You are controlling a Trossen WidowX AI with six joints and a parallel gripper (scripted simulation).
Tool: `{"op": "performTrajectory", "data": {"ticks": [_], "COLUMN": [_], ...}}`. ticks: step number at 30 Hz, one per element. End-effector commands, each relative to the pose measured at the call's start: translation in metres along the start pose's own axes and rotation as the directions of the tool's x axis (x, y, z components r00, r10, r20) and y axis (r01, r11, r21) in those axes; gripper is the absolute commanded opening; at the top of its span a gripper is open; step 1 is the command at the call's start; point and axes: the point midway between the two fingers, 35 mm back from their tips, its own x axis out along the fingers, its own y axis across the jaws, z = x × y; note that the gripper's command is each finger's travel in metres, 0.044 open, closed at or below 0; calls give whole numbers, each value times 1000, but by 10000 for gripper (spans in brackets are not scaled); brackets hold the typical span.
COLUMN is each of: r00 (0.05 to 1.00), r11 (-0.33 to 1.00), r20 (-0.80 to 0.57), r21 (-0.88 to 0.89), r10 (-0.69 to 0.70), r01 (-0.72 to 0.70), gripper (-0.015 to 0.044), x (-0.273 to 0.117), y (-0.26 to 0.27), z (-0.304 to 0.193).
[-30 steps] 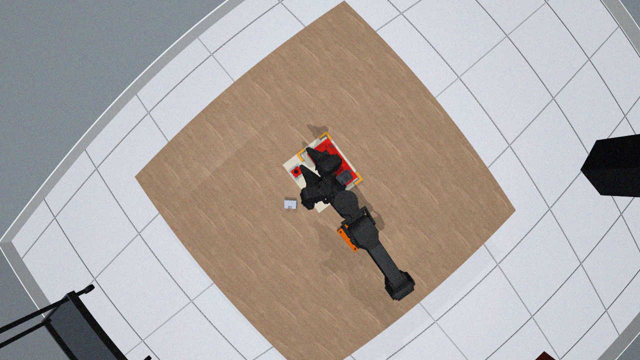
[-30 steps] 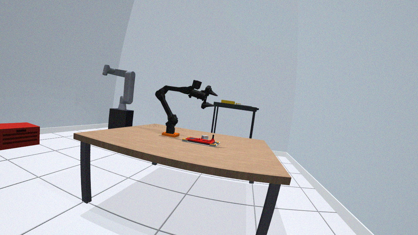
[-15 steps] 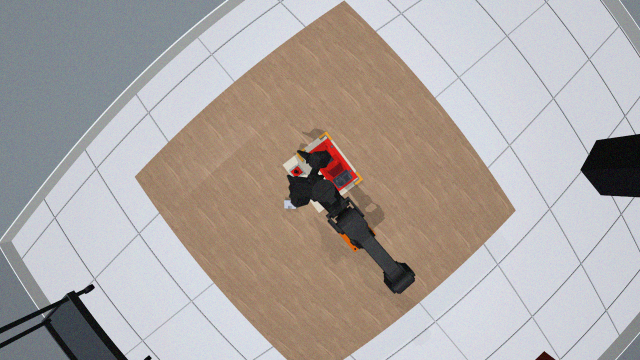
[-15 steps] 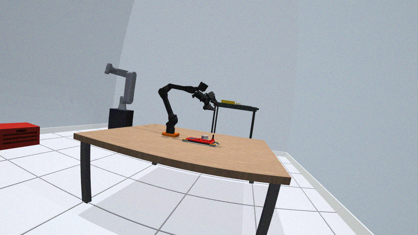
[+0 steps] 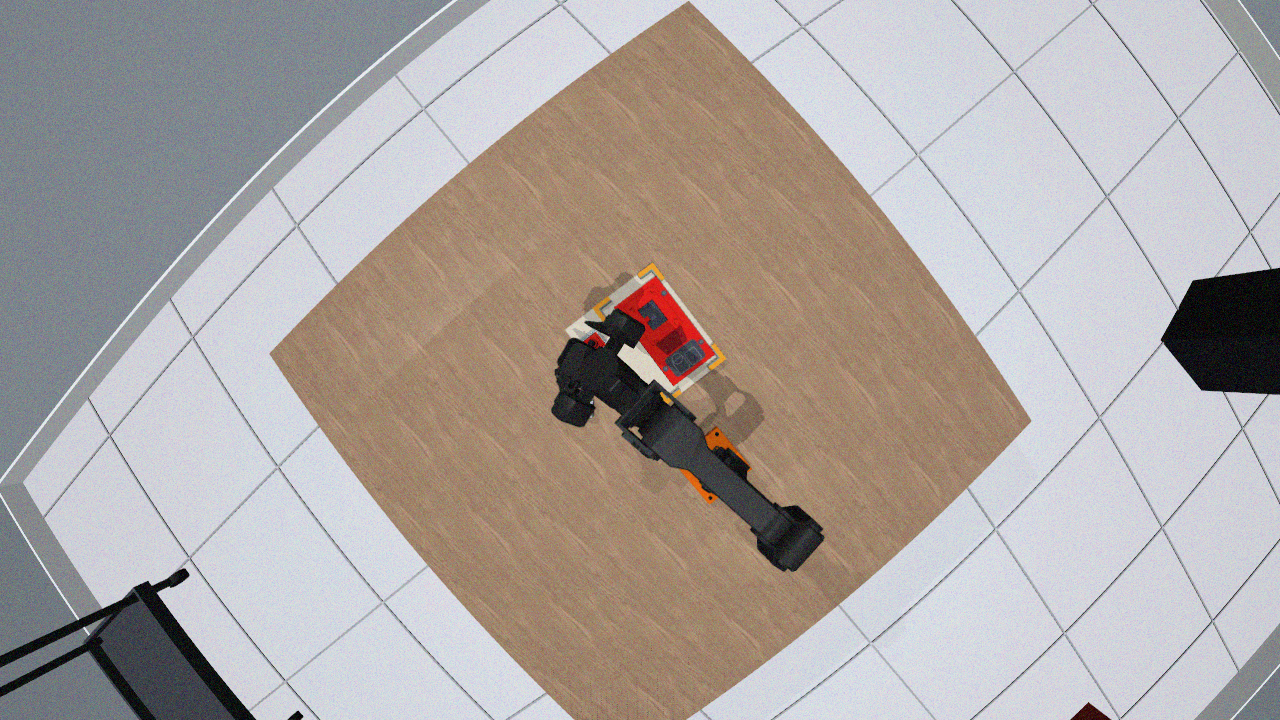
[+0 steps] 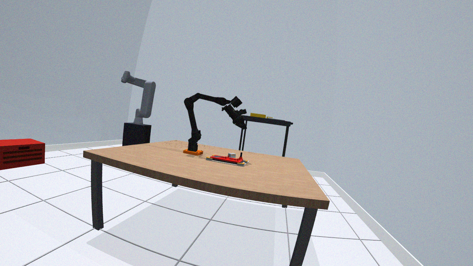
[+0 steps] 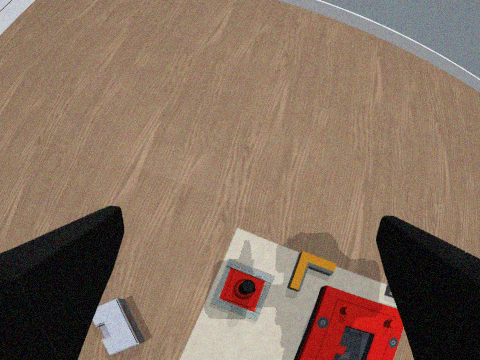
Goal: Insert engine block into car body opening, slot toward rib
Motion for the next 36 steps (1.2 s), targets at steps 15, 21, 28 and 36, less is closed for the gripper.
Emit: {"op": "performTrajectory", "data": {"ticks": [15, 21, 28, 36], "r00": [935, 886, 814, 715], "r11": [886, 808, 701, 558], "r20": [-338, -448, -569, -693], "r21": [459, 562, 627, 630], "r10": [103, 116, 115, 90], "r01": [69, 178, 339, 540], "gripper": [440, 440, 440, 440], "x": [29, 32, 33, 30], "y": [52, 69, 87, 105], "z": [-32, -45, -61, -78]}}
